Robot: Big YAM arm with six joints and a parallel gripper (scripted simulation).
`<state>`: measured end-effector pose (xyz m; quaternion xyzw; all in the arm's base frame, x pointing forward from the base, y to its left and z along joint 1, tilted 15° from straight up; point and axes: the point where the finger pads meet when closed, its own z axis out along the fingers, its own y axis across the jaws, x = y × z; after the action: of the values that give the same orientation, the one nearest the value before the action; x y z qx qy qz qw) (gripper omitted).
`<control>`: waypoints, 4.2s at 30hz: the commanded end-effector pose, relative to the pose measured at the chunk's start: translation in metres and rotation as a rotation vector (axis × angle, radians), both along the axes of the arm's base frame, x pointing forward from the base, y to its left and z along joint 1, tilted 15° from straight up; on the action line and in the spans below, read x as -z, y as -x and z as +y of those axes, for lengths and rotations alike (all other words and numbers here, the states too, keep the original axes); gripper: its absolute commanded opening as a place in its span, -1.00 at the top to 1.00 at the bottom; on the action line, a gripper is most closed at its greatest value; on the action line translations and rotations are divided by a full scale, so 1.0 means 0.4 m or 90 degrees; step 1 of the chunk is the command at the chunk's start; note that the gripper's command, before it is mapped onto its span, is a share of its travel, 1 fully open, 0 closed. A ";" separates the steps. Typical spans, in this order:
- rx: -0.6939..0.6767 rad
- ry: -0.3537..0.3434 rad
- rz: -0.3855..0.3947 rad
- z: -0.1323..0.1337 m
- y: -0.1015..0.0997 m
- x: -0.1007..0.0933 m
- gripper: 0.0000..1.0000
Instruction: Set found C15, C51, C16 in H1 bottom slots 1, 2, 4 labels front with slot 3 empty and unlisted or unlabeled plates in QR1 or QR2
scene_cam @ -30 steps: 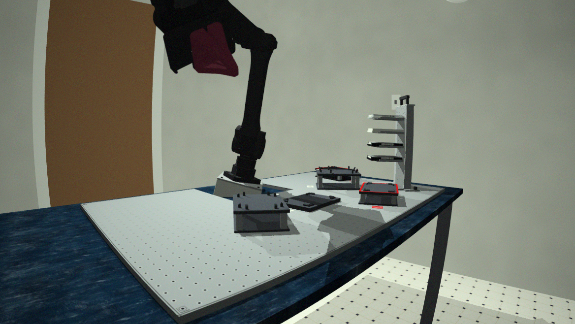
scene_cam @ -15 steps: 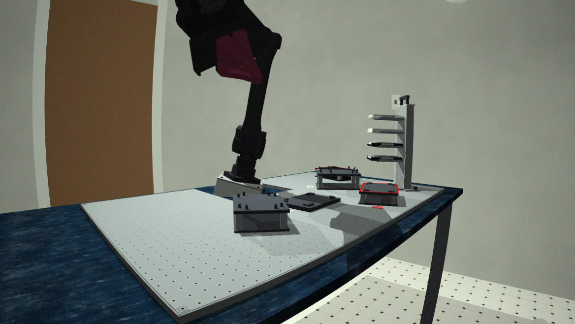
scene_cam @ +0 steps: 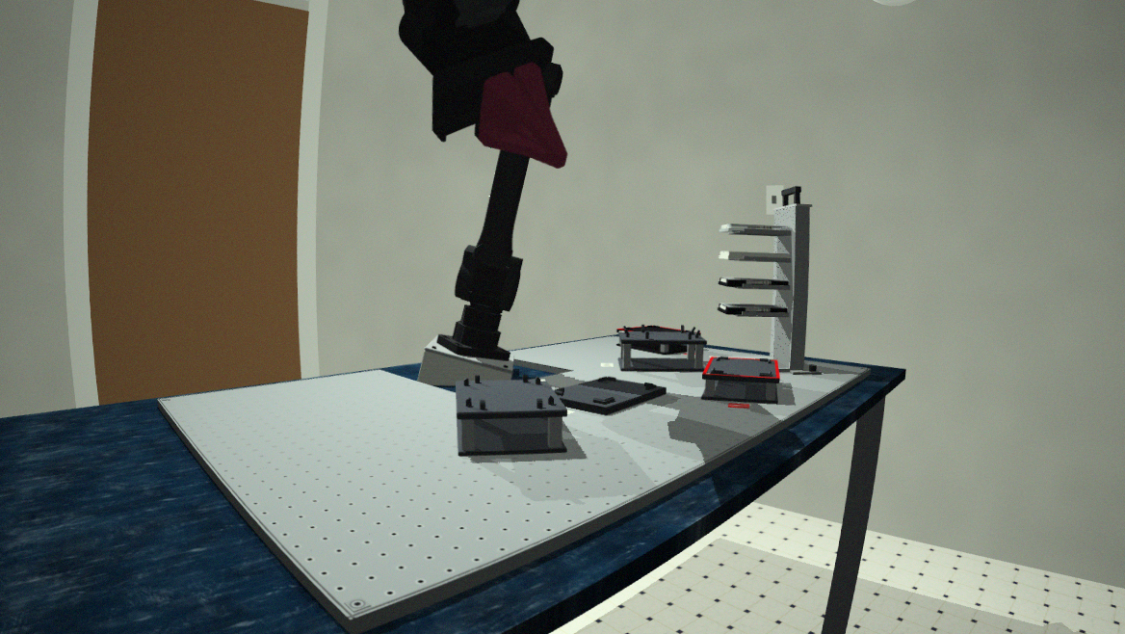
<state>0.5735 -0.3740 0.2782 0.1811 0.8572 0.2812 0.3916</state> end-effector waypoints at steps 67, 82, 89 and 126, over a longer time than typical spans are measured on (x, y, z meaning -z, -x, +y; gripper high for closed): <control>-0.115 0.118 0.140 0.478 0.186 -0.084 1.00; -0.138 0.167 0.147 0.550 0.224 -0.142 1.00; -0.133 0.144 0.170 0.601 0.275 -0.068 1.00; -0.229 0.252 0.253 0.769 0.464 -0.076 1.00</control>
<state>0.3834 -0.0735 0.2656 0.0349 0.9755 0.1535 0.1534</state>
